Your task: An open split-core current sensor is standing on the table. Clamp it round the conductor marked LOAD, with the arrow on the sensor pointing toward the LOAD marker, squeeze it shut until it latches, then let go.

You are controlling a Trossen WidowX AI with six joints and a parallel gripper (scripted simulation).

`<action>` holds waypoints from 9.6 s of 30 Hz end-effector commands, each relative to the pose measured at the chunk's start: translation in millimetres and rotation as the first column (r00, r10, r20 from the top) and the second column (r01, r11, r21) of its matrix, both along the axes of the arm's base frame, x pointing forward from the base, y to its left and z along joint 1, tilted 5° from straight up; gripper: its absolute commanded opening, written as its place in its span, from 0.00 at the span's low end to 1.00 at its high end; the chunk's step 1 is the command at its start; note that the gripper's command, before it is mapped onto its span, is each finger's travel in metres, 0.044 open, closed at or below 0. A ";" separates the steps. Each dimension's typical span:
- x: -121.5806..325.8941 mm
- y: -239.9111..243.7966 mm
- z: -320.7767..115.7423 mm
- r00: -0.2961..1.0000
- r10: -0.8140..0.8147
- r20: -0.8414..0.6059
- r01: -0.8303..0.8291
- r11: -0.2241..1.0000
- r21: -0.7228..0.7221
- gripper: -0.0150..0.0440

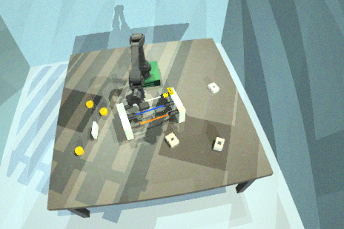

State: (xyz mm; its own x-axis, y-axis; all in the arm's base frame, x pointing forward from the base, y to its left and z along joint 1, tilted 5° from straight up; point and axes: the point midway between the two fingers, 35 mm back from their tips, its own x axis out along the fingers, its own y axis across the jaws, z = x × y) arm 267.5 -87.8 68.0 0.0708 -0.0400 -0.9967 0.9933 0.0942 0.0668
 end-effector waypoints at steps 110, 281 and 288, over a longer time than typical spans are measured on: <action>-6.3 -10.1 -7.6 0.976 -0.034 -0.214 0.024 0.998 -0.049 0.25; 1.3 -9.9 -3.4 1.000 -0.022 0.020 0.023 0.999 -0.030 0.59; 1.3 -9.9 -3.4 1.000 -0.022 0.020 0.023 0.999 -0.030 0.51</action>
